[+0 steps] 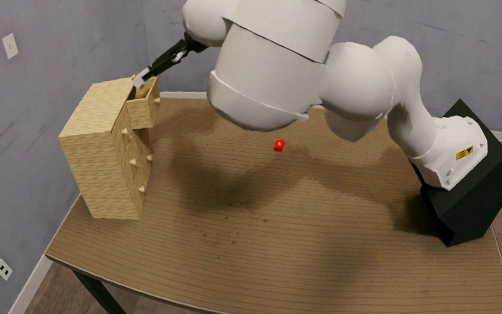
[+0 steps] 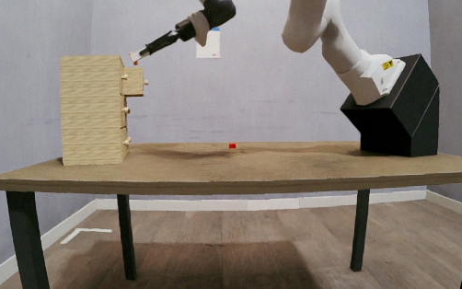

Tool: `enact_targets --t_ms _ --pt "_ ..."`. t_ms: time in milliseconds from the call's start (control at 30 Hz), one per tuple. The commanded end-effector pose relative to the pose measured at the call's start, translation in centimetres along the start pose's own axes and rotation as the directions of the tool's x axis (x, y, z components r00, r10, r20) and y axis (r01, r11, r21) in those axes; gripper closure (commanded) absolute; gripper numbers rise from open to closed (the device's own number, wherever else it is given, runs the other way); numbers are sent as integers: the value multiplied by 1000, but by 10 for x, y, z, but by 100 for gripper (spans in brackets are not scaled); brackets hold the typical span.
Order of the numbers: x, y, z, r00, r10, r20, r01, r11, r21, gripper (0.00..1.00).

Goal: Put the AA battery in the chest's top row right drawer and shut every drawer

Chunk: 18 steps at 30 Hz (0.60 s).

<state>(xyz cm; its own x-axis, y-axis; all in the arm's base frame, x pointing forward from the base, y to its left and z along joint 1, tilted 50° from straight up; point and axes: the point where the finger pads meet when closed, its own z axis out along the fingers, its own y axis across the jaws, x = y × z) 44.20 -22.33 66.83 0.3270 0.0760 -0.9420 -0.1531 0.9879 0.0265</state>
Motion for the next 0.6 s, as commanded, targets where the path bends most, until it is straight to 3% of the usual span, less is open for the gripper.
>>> enact_targets --t_ms 0,567 --pt "0 -1 1 1000 4 1 -4 1000 3 85" --pt "16 -1 10 1000 4 1 -4 1000 3 85"
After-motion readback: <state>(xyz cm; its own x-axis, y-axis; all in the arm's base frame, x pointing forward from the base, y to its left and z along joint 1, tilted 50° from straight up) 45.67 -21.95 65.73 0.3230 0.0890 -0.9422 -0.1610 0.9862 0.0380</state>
